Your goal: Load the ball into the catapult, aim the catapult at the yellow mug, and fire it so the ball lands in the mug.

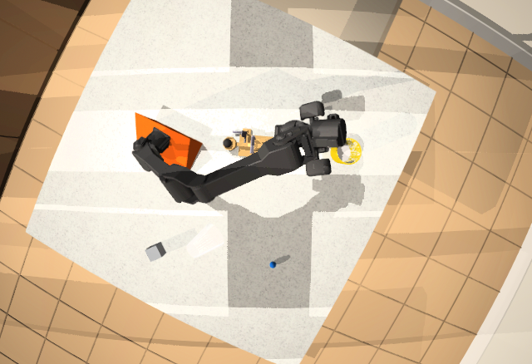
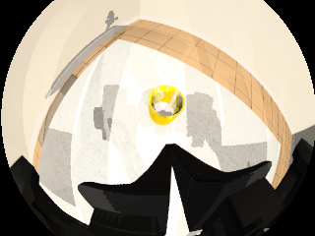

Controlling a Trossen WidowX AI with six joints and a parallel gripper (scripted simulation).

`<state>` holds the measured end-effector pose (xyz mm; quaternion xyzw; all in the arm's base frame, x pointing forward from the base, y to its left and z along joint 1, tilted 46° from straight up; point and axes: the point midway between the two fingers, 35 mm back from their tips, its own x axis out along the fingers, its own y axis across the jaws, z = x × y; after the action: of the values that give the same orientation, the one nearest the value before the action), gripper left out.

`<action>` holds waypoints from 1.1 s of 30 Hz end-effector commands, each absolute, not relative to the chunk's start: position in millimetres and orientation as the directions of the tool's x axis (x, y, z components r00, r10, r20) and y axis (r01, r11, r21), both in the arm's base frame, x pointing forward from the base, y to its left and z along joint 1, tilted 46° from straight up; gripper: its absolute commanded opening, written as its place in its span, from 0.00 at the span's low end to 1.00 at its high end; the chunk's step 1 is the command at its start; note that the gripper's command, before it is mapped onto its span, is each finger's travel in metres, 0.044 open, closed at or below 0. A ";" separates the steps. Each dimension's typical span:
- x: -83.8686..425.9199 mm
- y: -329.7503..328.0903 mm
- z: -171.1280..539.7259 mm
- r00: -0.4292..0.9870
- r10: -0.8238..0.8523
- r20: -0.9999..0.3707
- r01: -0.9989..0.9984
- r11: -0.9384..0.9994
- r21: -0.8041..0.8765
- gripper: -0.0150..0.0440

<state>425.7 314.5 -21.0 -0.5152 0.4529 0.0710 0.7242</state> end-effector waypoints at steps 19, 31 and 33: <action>312.2 279.1 -86.2 0.505 -0.568 -0.650 -0.836 -0.136 -0.531 0.25; 257.0 244.8 -101.8 0.512 -0.661 -0.549 -0.858 -0.430 -0.283 0.25; 248.6 238.4 -102.9 0.517 -0.674 -0.528 -0.851 -0.471 -0.233 0.25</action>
<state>258.7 245.7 -101.9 -0.8214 0.4626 0.1800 0.2809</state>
